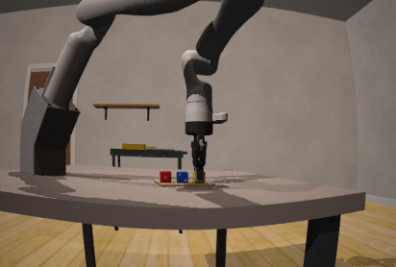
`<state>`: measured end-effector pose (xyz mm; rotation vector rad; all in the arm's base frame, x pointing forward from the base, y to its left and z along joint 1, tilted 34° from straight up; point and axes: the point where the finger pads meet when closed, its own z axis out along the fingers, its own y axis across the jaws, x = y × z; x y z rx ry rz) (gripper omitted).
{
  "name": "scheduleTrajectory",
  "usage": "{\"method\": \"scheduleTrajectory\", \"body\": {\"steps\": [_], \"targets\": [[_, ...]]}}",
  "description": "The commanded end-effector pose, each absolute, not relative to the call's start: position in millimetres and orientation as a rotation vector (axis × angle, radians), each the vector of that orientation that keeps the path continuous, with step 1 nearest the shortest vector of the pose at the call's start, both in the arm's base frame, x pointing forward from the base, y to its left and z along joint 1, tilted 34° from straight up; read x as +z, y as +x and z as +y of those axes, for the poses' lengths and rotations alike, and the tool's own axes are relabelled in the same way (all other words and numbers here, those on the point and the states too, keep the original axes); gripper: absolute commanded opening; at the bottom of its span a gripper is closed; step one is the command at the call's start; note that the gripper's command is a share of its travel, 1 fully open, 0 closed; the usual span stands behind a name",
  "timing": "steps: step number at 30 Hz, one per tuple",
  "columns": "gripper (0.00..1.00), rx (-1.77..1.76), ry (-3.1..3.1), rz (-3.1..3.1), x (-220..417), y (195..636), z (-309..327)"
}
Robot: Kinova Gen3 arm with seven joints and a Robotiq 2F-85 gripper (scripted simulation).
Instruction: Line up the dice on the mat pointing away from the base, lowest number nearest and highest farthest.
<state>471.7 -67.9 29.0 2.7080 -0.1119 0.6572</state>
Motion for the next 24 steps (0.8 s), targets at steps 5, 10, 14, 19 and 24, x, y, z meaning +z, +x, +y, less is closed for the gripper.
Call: {"method": "scheduleTrajectory", "body": {"steps": [5,10,14,19,24], "targets": [[0.3,0.661,2.705,-0.117,28.5,473.4,-68.7],[0.34,0.661,2.705,-0.117,28.5,473.4,-68.7],[0.38,0.661,2.705,-0.117,28.5,473.4,-68.7],[0.46,0.661,2.705,-0.117,28.5,473.4,-68.7],[0.46,0.661,2.705,-0.117,28.5,473.4,-68.7]]}}
